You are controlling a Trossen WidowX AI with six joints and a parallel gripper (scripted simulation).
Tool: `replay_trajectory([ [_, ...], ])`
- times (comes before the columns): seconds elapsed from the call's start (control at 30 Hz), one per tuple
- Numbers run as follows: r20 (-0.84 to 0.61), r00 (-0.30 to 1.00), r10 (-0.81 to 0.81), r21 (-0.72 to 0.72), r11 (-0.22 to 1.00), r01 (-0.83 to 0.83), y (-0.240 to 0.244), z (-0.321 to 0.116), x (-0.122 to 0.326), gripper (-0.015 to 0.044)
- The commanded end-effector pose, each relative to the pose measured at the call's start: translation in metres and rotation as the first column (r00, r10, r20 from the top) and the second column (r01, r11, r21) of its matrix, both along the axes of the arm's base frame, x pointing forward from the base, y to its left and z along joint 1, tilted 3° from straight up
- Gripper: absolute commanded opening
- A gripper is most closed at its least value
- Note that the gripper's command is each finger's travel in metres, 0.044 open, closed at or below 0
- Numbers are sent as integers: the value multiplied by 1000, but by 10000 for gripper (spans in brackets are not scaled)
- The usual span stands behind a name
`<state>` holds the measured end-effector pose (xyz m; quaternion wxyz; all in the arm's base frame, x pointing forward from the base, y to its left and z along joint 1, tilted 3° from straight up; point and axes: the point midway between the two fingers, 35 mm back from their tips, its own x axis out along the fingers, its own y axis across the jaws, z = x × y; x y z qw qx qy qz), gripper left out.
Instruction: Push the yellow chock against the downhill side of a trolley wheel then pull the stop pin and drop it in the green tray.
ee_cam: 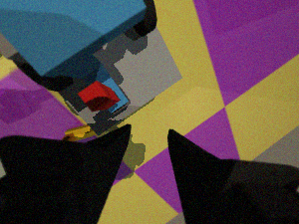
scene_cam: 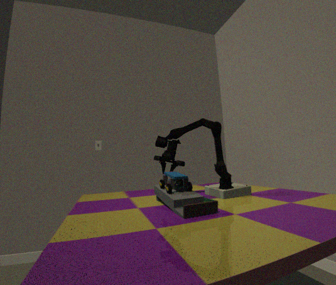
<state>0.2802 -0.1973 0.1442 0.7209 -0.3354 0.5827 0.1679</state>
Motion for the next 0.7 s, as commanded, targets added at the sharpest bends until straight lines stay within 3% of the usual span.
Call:
replay_trajectory([
  [0.0,-82,993,89,27,996,-87,4,-10,-41,190],
  [0.3,-201,928,315,147,946,-289,28,-28,-133,190],
  [0.67,-202,926,319,150,944,-293,27,-49,-132,190],
])
